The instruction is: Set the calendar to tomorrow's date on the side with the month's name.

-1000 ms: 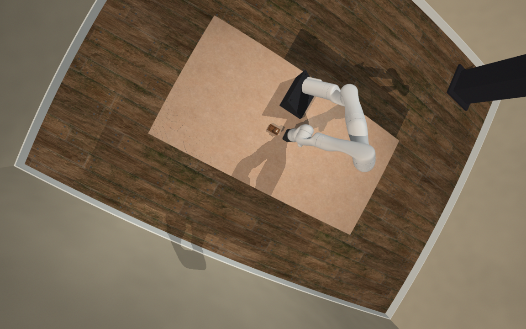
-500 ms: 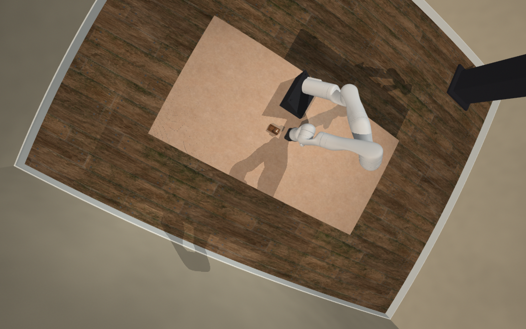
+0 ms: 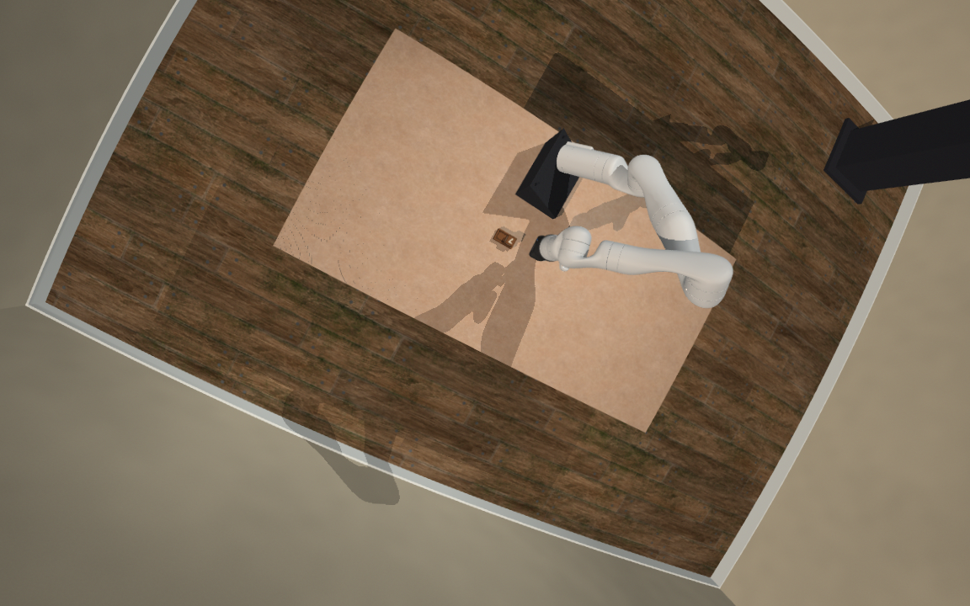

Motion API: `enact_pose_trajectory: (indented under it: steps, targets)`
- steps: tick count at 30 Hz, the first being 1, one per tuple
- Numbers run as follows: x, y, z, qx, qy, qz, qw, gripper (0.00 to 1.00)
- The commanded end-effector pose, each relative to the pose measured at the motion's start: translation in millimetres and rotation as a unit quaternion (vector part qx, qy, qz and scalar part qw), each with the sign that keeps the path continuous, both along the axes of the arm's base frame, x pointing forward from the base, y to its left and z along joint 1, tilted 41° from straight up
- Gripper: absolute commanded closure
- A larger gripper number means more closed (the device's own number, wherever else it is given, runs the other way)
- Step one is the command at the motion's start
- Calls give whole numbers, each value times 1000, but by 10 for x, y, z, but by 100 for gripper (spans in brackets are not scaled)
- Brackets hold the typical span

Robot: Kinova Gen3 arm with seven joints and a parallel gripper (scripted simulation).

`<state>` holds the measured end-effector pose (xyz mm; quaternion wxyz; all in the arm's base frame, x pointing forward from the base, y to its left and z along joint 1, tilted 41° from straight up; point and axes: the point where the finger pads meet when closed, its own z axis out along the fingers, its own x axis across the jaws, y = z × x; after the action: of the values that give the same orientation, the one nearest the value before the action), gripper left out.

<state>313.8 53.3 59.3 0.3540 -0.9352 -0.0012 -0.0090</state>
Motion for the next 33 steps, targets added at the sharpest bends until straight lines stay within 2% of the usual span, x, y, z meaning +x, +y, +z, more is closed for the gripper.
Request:
enact_pose_trajectory:
  steps: [1,14,16,20,21,23,33]
  targets:
    - [40,-56,57,-3,-7,-3,1000,43]
    - [41,-73,63,-3,-7,-3,1000,43]
    - [66,-195,-21,-4,-7,-4,1000,43]
    - [79,-812,-470,-4,-4,-7,1000,43]
    - [79,-812,-470,-4,-4,-7,1000,43]
    - [40,-1020,-633,-4,-2,-8,1000,43]
    - [29,-1063,-668,-4,-2,-8,1000,43]
